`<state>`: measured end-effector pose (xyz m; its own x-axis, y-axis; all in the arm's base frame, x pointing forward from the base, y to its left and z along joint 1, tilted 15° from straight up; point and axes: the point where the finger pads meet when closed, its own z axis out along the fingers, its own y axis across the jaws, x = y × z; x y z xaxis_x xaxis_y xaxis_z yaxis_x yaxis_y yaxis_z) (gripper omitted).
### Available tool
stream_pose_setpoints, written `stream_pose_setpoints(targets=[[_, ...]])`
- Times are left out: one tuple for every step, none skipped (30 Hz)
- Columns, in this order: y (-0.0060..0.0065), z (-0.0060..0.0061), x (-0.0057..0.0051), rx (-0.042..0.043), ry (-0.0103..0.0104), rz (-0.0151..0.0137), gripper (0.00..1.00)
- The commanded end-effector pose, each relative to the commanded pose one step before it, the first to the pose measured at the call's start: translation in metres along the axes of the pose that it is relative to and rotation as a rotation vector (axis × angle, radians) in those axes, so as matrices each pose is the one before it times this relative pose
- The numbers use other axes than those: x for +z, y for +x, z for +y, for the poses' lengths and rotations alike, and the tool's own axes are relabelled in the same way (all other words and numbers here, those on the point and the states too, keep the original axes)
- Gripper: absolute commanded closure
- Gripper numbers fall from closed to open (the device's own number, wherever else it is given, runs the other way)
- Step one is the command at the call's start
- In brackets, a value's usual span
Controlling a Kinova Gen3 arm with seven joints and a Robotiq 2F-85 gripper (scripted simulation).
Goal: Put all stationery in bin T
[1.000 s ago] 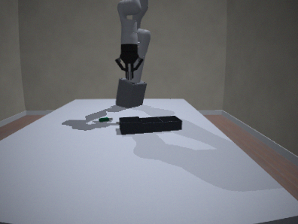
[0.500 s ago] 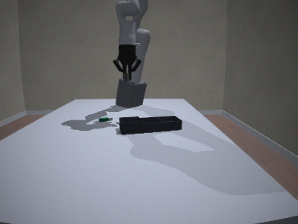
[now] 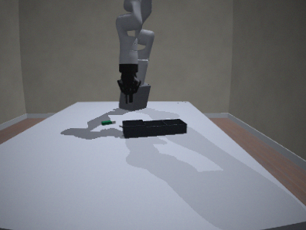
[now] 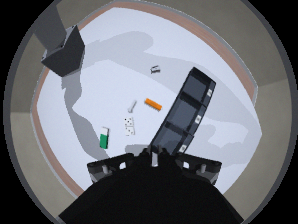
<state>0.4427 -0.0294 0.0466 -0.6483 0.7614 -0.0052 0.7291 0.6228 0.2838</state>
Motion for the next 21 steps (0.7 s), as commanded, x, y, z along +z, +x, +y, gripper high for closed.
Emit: stream_pose_setpoints(targets=[[0.00200,0.01427,0.03084,0.08088,0.02231,0.02508,0.91],[-0.00319,0.00418,0.00646,0.05000,-0.00002,-0.00001,0.91],[-0.00075,0.00110,0.00164,0.05000,-0.00001,0.00000,0.91],[0.00005,-0.00006,0.00001,0.04999,-0.00003,-0.00002,0.91],[-0.00001,0.00001,0.00000,0.05000,0.00000,0.00001,0.91],[-0.00001,0.00000,0.00000,0.05000,0.00000,0.00001,0.91],[-0.00001,0.00000,0.00000,0.05000,-0.00001,0.00001,0.91],[0.00000,0.00000,0.00000,0.05000,-0.00001,0.00001,0.91],[0.00000,0.00000,0.00000,0.05000,-0.00001,0.00001,0.91],[0.00000,0.00000,0.00000,0.05000,-0.00001,0.00001,0.91],[0.00000,0.00000,0.00000,0.00000,0.00000,0.00000,0.91],[0.00000,0.00000,0.00000,0.00000,0.00000,0.00000,0.91],[0.00000,0.00002,0.00000,0.05000,0.00000,0.00000,0.91],[0.00000,-0.00001,0.00001,0.05000,-0.00001,0.00001,0.91],[0.00000,-0.00001,0.00000,0.05000,-0.00001,0.00001,0.91],[0.00000,-0.00001,0.00000,0.05000,-0.00001,0.00001,0.91],[0.00000,-0.00001,0.00000,0.05000,-0.00001,0.00001,0.91],[0.00000,-0.00001,0.00000,0.05000,-0.00001,0.00001,0.91],[0.00004,0.00007,-0.00004,0.05001,0.00004,-0.00002,0.91],[0.00000,0.00000,0.00000,0.05000,0.00000,0.00001,0.91],[0.00000,0.00000,0.00000,0.05000,0.00000,0.00001,0.91]])
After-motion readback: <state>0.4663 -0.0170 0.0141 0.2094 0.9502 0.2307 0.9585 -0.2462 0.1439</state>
